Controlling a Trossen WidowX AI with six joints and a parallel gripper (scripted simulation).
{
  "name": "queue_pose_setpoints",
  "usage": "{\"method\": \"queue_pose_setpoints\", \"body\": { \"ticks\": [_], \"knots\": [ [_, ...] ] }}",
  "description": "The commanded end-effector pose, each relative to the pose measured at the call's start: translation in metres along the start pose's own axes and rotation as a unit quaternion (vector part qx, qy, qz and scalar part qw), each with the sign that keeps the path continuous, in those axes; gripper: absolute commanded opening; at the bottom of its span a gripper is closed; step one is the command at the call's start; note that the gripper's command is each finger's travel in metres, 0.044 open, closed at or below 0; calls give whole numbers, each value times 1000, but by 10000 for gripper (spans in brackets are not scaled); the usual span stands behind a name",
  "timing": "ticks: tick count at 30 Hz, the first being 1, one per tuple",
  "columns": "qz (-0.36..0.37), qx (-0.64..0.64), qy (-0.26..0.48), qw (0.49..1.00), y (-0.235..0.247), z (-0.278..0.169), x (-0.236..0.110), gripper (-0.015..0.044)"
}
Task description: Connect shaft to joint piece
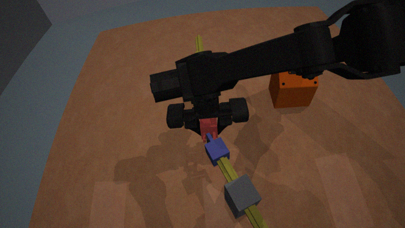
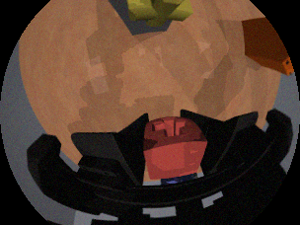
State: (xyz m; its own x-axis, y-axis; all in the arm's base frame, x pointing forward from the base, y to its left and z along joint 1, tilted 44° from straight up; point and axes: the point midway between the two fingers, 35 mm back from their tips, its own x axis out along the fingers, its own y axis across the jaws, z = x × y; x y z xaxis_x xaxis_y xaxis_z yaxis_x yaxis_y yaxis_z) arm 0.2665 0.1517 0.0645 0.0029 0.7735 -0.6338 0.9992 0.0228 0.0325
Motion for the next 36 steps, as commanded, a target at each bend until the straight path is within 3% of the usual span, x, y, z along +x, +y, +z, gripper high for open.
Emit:
{"method": "queue_pose_setpoints", "body": {
  "ticks": [1, 20, 22, 27, 32, 36],
  "knots": [
    [0, 2, -3, 1000, 0, 1, 0, 182],
    [0, 2, -3, 1000, 0, 1, 0, 182],
    [0, 0, 0, 1000, 0, 0, 0, 147],
    [0, 0, 0, 1000, 0, 0, 0, 147],
    [0, 0, 0, 1000, 0, 0, 0, 16],
    [0, 0, 0, 1000, 0, 0, 0, 0]
  ]
}}
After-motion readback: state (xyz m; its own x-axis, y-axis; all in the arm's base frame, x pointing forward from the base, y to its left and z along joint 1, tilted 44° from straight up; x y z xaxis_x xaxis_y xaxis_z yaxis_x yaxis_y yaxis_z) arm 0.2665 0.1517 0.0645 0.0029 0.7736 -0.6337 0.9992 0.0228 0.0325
